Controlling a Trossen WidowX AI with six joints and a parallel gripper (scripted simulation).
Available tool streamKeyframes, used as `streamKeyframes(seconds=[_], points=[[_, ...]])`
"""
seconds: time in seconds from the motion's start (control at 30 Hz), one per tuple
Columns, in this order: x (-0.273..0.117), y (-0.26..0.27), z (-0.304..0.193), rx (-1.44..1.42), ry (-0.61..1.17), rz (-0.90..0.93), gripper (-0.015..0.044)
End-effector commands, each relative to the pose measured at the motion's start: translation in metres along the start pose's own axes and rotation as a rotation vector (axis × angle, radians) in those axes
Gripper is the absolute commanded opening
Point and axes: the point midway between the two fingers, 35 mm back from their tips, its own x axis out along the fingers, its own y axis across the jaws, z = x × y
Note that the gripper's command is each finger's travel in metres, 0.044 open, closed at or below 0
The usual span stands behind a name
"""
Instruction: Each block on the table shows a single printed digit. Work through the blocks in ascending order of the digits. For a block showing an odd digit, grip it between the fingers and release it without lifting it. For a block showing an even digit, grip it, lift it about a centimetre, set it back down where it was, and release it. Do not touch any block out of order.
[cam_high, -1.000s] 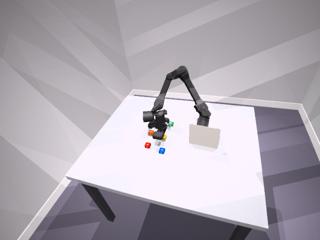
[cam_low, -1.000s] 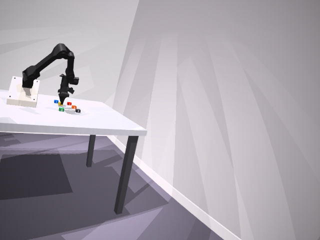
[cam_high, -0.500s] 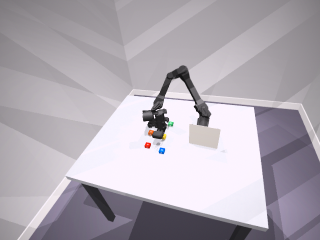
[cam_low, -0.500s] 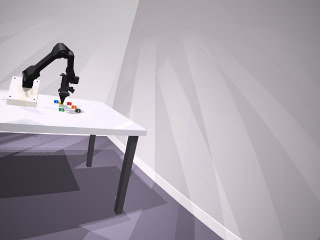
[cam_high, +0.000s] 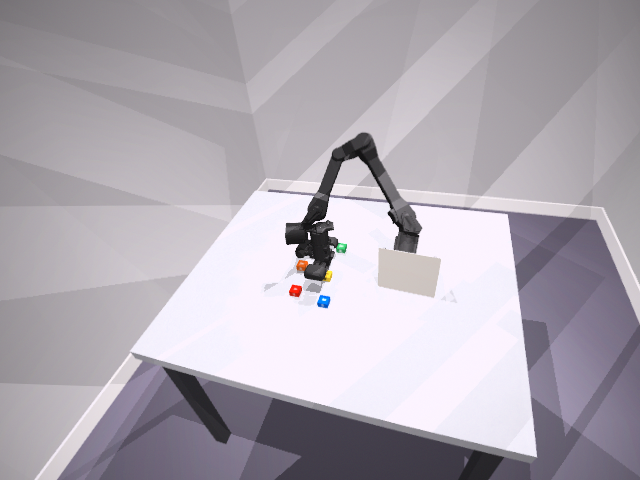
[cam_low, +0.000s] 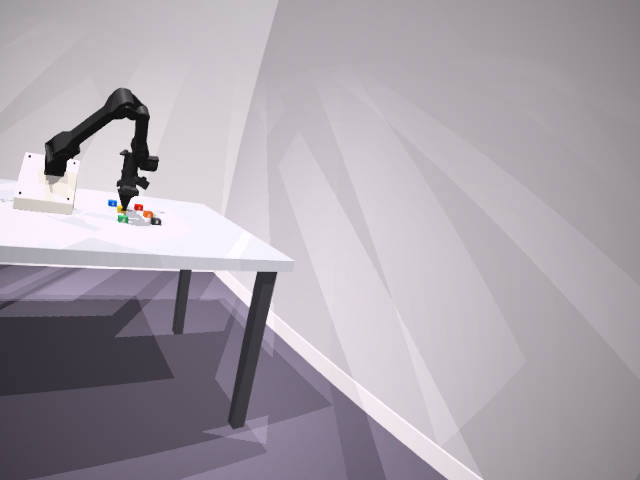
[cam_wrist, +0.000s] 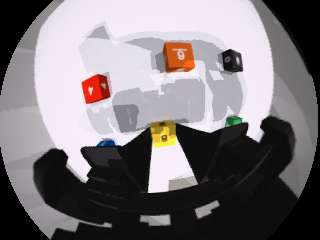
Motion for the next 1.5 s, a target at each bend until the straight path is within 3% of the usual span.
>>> streamKeyframes(seconds=[0.0, 0.23, 0.6, 0.9, 0.97, 1.13, 1.27, 1.47], points=[[0.003, 0.000, -0.002, -0.007, 0.003, -0.006, 0.0120], [0.003, 0.000, -0.002, -0.007, 0.003, -0.006, 0.0120], [0.003, 0.000, -0.002, -0.007, 0.003, -0.006, 0.0400], [-0.034, 0.000, -0.002, -0.007, 0.002, -0.005, 0.0400], [-0.044, 0.001, 0.000, -0.011, 0.000, -0.002, 0.0348], [-0.113, 0.001, -0.001, -0.008, 0.002, -0.001, 0.0216], [-0.115, 0.001, -0.001, -0.007, 0.003, -0.002, 0.0120], [-0.115, 0.001, -0.001, -0.007, 0.003, -0.002, 0.0120]])
